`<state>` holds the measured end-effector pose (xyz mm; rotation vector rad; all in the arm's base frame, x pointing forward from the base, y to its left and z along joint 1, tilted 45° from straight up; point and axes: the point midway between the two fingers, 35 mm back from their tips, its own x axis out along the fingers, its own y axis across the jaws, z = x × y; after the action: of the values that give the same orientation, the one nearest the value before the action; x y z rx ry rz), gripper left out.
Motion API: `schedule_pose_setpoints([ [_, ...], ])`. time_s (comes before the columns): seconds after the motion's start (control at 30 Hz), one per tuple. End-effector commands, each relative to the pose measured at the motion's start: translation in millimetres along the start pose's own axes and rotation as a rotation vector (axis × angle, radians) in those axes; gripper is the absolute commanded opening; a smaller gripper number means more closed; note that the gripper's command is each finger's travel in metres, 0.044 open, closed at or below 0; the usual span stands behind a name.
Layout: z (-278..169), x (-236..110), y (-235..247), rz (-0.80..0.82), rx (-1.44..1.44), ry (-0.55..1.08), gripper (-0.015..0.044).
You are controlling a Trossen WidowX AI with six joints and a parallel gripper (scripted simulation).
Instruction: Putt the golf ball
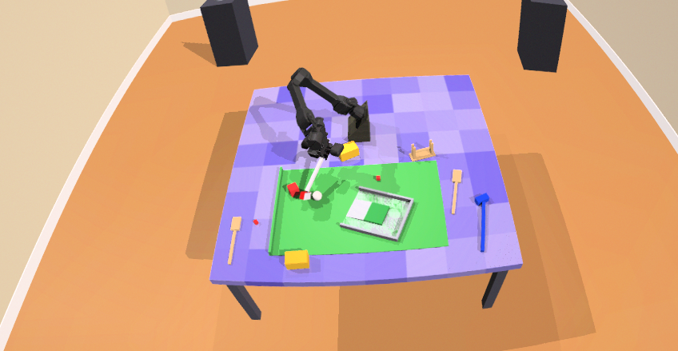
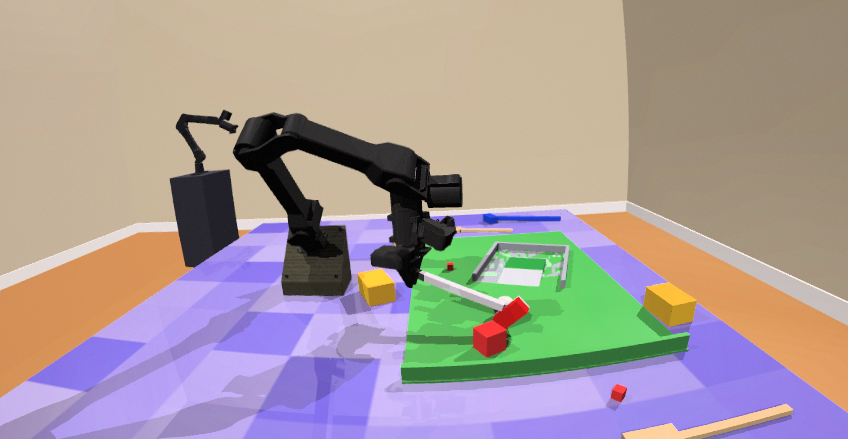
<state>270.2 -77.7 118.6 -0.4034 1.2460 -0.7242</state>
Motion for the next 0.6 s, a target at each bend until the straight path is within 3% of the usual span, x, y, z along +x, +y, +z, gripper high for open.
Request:
schedule_pose_setpoints([
  [0.0, -1, -1, 62, 0.008, -0.016, -0.006, 0.0],
  [0.07, -5, -1, 84, 0.005, -0.016, -0.009, 0.0],
  [0.3, -6, -4, 86, 0.005, -0.016, -0.01, 0.0],
  [0.57, -5, -41, 88, 0.008, -0.017, -0.008, 0.0],
])
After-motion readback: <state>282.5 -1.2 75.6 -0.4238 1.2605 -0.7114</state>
